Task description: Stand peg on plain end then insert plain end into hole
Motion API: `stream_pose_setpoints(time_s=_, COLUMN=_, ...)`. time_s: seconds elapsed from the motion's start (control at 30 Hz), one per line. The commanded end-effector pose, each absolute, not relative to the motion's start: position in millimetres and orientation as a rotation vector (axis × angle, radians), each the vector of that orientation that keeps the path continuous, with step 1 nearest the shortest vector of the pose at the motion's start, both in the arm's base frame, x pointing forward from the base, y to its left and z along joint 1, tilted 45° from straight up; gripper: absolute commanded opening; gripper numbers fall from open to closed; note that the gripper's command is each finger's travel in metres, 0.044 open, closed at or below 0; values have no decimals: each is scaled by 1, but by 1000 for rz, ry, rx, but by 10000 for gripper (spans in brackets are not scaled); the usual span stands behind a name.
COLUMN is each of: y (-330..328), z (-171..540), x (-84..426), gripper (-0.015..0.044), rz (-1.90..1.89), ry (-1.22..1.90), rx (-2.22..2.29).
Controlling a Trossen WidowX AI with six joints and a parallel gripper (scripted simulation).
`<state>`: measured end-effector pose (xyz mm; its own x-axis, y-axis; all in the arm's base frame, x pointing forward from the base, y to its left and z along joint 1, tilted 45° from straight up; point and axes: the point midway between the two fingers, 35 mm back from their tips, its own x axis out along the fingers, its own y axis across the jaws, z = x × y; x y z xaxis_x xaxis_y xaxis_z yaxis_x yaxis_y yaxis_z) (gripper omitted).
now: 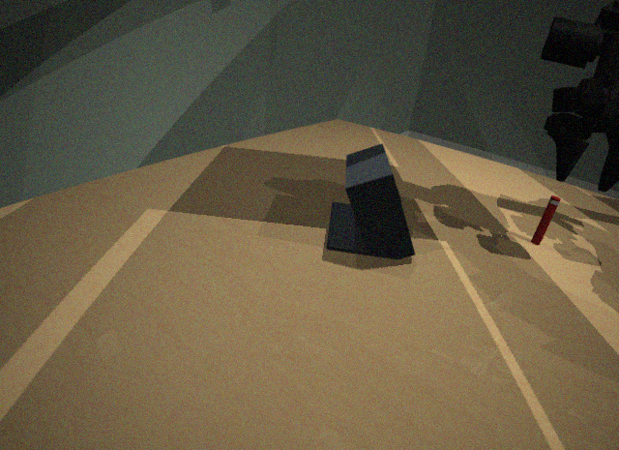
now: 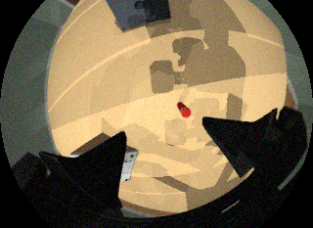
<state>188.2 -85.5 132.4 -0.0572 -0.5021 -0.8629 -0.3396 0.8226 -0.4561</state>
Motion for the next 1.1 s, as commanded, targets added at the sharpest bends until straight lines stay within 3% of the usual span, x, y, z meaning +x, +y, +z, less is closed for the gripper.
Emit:
stream_pose_setpoints(time_s=0.0, y=-88, z=138, x=194, gripper=440, rz=-219, ry=1683, rx=-748)
stream_pose_setpoints(time_s=1.07, y=-111, z=126, x=204, gripper=440, rz=-251, ry=1716, rx=-957)
